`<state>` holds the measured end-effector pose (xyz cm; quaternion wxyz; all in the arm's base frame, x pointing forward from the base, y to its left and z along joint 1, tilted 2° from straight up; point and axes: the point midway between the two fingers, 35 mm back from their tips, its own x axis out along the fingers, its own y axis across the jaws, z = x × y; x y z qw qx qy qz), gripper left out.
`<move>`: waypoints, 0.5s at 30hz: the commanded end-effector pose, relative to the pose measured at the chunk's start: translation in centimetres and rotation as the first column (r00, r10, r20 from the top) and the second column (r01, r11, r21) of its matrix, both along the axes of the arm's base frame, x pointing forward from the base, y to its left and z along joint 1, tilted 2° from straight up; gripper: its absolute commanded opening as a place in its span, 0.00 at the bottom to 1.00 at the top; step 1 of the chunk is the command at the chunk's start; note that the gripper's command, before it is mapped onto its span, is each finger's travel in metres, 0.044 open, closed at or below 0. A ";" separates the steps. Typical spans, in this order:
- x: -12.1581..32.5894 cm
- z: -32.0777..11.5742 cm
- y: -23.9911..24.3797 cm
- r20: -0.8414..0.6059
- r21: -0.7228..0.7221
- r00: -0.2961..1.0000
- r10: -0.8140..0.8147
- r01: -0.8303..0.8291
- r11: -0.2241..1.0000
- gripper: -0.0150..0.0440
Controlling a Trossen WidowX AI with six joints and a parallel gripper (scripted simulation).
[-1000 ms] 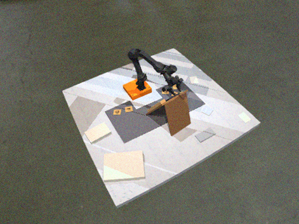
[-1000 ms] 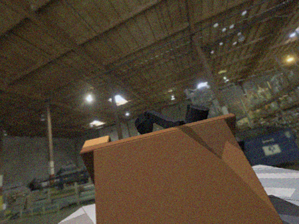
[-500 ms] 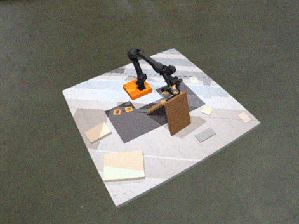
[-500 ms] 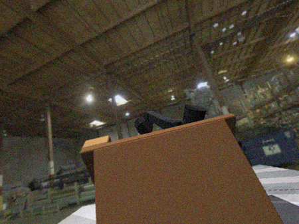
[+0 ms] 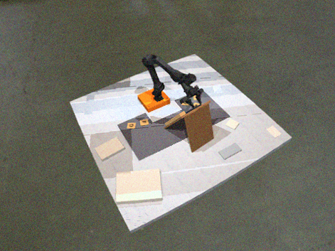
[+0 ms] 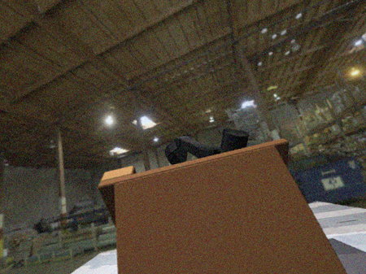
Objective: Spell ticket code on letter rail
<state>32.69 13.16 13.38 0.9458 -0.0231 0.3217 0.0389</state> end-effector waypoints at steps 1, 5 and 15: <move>0.0 0.0 -0.2 0.002 0.000 1.000 0.005 -0.005 1.000 0.25; 0.0 0.0 -0.4 0.002 -0.001 1.000 0.005 -0.005 1.000 0.25; 0.1 0.0 -0.7 0.002 -0.001 1.000 0.005 -0.005 1.000 0.25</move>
